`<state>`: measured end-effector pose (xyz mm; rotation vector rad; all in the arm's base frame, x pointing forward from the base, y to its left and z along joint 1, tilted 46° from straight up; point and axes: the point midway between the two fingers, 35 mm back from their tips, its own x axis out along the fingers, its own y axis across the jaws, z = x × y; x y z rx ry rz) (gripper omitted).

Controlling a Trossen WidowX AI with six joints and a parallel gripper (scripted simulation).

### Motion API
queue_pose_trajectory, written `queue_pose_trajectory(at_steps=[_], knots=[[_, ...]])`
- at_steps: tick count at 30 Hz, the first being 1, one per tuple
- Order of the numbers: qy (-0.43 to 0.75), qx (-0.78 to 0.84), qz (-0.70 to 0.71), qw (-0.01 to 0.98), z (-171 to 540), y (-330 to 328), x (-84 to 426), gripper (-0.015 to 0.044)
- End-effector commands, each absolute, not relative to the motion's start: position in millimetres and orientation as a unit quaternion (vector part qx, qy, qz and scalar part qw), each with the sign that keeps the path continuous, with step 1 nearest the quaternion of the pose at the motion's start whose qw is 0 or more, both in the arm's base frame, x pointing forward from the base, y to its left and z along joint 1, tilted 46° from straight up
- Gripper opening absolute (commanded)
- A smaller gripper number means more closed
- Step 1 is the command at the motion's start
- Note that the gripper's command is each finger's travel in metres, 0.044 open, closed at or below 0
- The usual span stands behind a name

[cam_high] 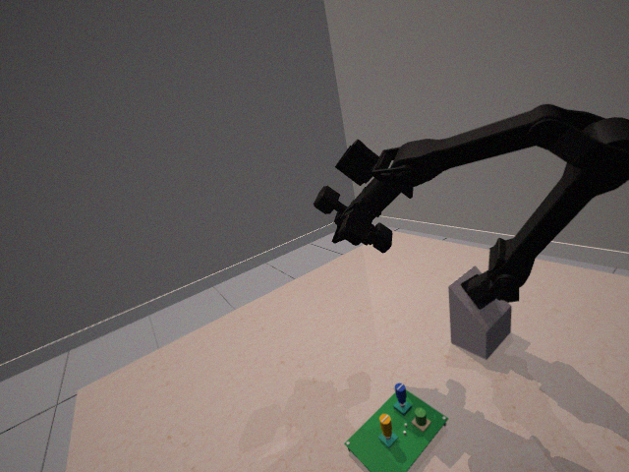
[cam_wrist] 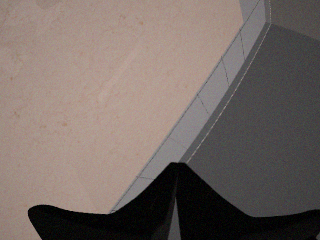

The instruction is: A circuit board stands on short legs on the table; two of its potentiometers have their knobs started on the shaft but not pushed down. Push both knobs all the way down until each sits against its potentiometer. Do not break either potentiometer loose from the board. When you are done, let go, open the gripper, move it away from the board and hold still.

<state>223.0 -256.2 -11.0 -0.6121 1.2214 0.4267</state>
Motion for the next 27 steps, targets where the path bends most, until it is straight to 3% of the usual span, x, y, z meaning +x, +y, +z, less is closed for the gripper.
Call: queue_pose_trajectory(at_steps=[1, 27], knots=[[0.527, -0.294, 0.266, 0.752, -10.2, -227.8, 243.7, 0.0000], [0.333, -0.297, 0.601, 0.663, 12.2, -45.8, 291.5, 0.0000]])
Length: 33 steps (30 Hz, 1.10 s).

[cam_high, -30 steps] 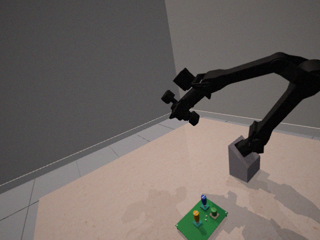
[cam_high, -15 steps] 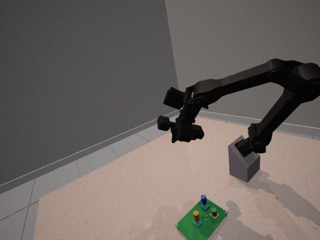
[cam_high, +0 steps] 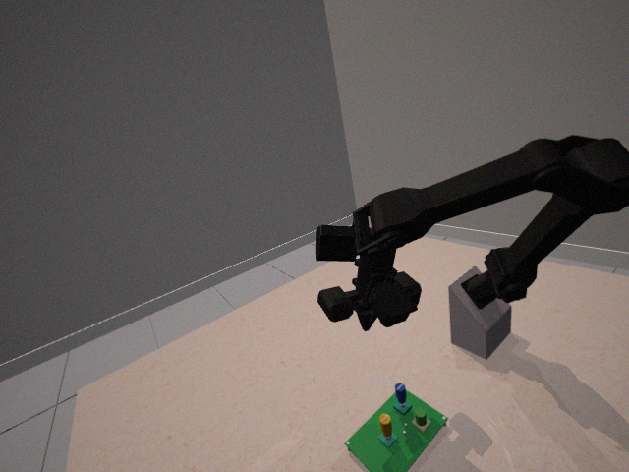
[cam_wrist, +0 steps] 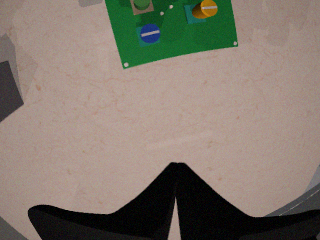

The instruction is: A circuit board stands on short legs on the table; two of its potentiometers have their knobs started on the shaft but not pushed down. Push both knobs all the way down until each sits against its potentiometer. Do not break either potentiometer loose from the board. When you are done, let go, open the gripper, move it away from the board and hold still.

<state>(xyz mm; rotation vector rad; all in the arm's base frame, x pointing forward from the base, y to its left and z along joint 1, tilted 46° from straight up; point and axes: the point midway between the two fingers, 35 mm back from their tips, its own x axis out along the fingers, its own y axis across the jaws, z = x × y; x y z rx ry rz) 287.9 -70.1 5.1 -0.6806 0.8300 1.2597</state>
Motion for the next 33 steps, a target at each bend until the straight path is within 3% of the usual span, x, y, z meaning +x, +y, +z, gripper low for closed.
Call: queue_pose_trajectory(at_steps=[1, 8, 33], knots=[[0.323, -0.295, 0.612, 0.659, 14.2, -38.7, 291.8, 0.0000], [0.261, -0.278, 0.676, 0.631, 28.4, 5.3, 291.1, 0.0000], [0.259, -0.277, 0.677, 0.630, 4.0, 31.6, 289.3, 0.0000]])
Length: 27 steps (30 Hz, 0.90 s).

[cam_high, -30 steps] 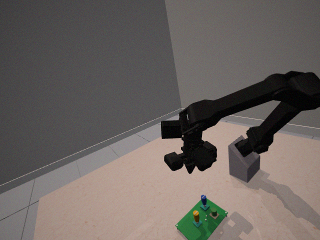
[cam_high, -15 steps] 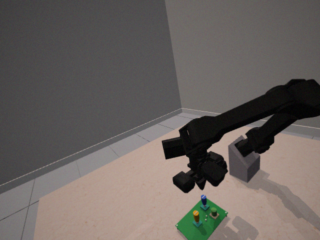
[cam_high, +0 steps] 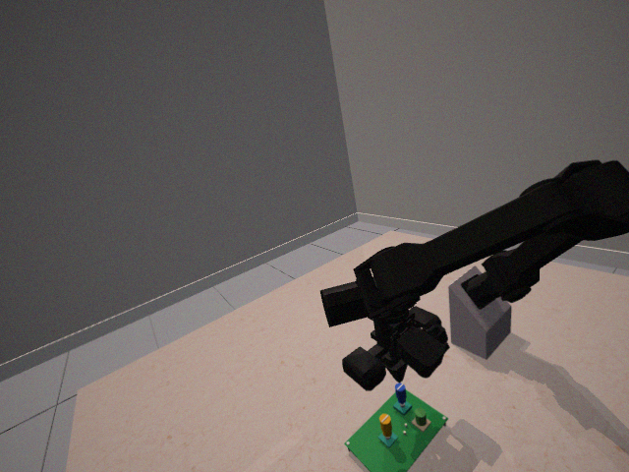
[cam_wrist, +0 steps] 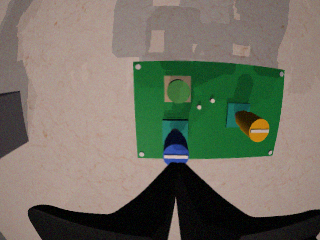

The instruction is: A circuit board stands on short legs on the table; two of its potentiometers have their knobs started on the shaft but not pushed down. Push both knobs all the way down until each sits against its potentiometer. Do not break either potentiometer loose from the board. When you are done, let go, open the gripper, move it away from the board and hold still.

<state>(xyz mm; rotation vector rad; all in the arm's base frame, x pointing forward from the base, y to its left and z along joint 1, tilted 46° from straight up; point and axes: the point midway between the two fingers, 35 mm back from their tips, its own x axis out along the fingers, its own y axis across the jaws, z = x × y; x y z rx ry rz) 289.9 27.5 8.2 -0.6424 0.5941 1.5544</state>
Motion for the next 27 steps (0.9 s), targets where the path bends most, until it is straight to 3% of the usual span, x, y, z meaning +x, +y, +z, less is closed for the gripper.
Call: queue_pose_trajectory(at_steps=[1, 27], knots=[[0.259, -0.277, 0.677, 0.630, 2.9, 32.8, 289.2, 0.0000], [0.259, -0.277, 0.678, 0.630, -1.7, 37.6, 288.7, 0.0000]])
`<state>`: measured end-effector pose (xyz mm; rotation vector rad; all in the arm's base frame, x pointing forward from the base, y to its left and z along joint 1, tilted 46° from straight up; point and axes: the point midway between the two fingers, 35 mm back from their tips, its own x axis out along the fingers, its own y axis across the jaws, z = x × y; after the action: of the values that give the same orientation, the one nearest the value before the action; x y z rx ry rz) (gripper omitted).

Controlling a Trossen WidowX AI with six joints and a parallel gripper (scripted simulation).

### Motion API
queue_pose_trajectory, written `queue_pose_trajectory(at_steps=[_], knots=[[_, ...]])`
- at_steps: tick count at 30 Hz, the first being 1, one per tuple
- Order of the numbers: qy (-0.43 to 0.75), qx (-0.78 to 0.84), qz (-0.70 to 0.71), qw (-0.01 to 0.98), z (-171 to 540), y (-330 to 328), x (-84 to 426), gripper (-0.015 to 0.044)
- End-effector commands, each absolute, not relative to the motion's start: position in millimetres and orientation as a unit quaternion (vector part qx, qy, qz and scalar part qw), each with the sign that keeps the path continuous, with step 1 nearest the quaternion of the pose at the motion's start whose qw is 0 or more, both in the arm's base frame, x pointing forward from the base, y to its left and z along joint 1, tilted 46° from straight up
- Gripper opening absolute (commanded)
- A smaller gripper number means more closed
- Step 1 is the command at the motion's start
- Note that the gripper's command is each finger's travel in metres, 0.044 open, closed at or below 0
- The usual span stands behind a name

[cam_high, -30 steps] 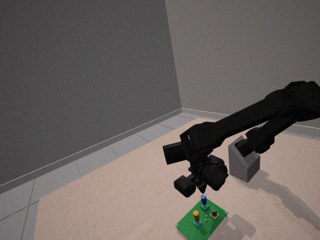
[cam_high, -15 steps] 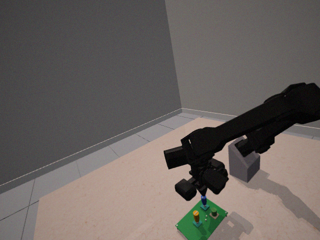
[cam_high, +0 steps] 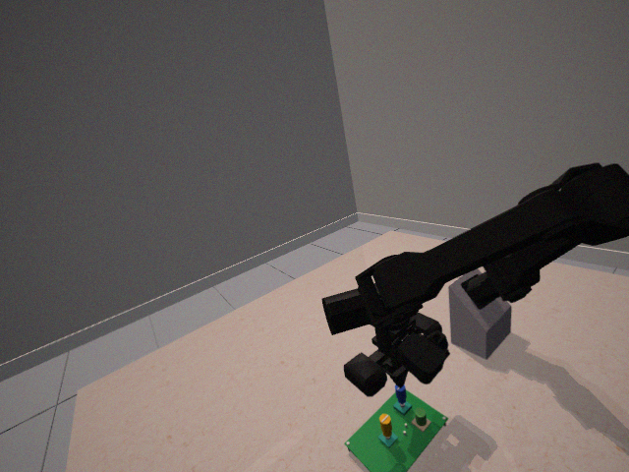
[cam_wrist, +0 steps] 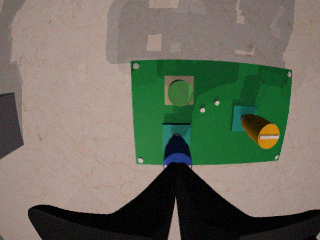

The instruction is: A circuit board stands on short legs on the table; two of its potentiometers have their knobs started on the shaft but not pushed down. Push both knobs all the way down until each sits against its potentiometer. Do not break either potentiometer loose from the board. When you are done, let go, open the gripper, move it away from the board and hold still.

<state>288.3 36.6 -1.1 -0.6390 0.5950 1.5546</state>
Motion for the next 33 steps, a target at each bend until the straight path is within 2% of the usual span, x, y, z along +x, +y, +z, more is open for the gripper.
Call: queue_pose_trajectory(at_steps=[1, 33], knots=[[0.259, -0.277, 0.678, 0.630, -1.9, 37.8, 288.7, 0.0000], [0.259, -0.277, 0.678, 0.630, -4.4, 40.4, 288.5, 0.0000]])
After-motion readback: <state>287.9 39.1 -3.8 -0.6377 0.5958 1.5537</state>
